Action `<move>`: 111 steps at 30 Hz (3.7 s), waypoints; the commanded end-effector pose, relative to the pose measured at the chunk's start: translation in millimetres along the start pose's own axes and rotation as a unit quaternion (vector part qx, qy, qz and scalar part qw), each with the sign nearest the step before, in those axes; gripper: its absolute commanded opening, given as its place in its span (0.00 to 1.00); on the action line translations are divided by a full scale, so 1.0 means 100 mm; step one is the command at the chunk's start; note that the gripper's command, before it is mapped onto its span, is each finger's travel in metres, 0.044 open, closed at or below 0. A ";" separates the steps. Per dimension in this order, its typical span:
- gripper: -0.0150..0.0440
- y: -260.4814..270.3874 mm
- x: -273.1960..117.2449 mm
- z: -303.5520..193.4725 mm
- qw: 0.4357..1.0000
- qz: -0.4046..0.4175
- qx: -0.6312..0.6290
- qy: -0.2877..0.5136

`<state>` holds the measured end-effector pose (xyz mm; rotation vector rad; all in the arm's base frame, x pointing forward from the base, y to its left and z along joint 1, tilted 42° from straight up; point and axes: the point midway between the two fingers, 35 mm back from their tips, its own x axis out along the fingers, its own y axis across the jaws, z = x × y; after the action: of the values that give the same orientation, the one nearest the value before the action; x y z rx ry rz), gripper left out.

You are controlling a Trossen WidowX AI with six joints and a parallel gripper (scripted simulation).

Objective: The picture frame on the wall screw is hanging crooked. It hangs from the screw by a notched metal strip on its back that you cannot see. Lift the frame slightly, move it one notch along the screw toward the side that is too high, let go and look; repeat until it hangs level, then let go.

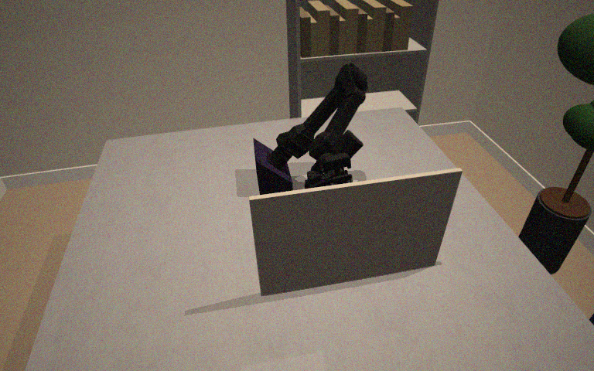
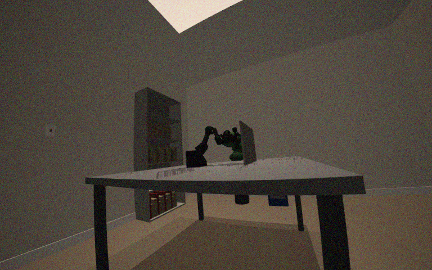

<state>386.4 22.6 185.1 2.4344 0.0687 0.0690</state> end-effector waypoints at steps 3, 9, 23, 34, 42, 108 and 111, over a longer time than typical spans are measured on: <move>0.39 -0.01 0.00 0.00 1.000 0.000 0.003 -0.001; 0.25 -0.01 0.00 0.00 1.000 0.000 0.003 -0.001; 0.25 0.02 0.00 0.00 1.000 0.000 0.003 -0.001; 0.25 0.05 0.00 0.00 1.000 0.000 0.003 -0.001; 0.25 0.08 0.00 0.00 1.000 0.000 0.003 -0.001; 0.25 0.09 0.00 0.00 1.000 0.000 0.003 -0.001; 0.25 0.09 0.00 0.00 1.000 0.000 0.003 -0.001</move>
<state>386.4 17.3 188.3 2.4337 0.0831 0.0600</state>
